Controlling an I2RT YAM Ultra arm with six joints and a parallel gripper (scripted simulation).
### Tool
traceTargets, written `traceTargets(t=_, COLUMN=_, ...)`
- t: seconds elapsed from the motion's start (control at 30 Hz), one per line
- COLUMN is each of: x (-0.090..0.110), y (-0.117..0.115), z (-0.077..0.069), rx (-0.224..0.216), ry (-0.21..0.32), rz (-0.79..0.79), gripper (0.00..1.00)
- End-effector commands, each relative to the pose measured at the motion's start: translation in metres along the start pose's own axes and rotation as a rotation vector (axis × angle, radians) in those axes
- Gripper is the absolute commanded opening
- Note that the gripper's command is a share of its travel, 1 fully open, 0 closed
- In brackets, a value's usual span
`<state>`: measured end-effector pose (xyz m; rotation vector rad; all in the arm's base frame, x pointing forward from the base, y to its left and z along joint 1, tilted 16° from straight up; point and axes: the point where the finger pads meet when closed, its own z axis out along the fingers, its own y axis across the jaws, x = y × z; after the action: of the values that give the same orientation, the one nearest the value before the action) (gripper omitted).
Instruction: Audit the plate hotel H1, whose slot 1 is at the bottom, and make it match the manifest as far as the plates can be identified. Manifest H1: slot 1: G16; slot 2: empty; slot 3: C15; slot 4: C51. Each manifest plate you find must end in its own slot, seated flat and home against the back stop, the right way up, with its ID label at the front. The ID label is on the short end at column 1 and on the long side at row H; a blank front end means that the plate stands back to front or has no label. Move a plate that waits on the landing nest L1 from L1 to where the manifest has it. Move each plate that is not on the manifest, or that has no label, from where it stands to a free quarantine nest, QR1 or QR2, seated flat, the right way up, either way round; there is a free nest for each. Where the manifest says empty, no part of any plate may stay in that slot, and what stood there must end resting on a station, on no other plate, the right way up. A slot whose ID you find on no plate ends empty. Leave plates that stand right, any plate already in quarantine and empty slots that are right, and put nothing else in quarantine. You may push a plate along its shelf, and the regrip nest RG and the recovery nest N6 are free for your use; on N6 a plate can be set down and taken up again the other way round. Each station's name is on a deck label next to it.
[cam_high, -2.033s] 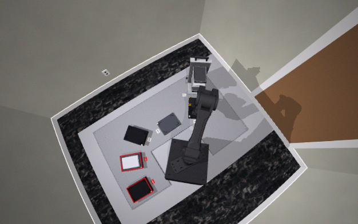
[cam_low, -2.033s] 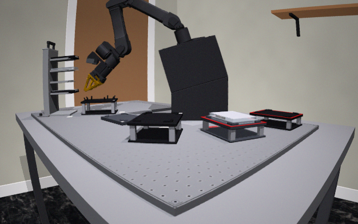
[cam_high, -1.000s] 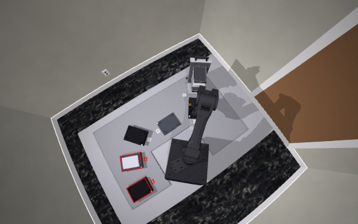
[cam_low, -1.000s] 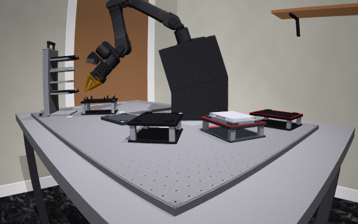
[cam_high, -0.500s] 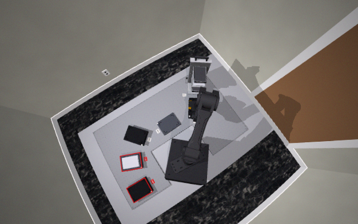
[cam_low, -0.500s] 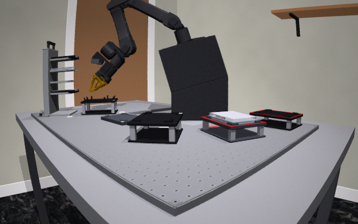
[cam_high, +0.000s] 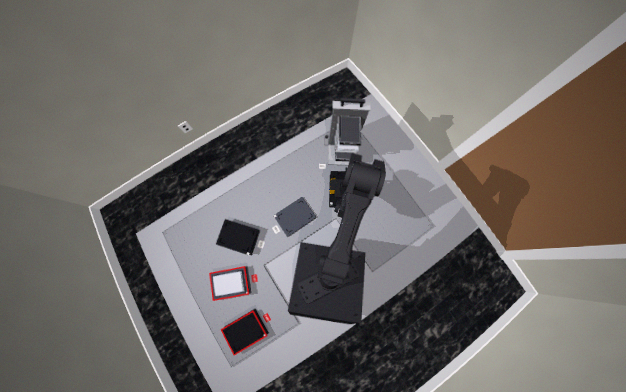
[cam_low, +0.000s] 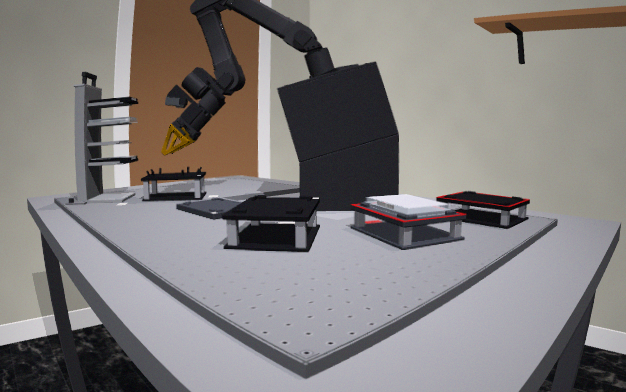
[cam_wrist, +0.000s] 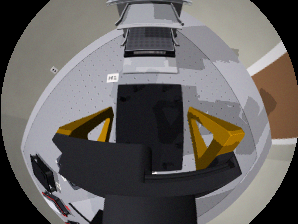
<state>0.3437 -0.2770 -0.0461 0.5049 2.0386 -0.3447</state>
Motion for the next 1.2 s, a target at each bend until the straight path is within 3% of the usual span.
traceTargets(t=0.0, x=-0.007, y=0.000, z=-0.005, rx=-0.004, ry=-0.020, rz=-0.005, gripper=1.00)
traceTargets(t=0.97, x=-0.002, y=0.001, z=-0.047, rx=-0.004, ry=-0.019, rz=-0.005, gripper=1.00)
traceTargets(t=1.17, x=-0.014, y=0.000, z=-0.059, rx=-0.004, ry=-0.020, rz=-0.005, gripper=1.00)
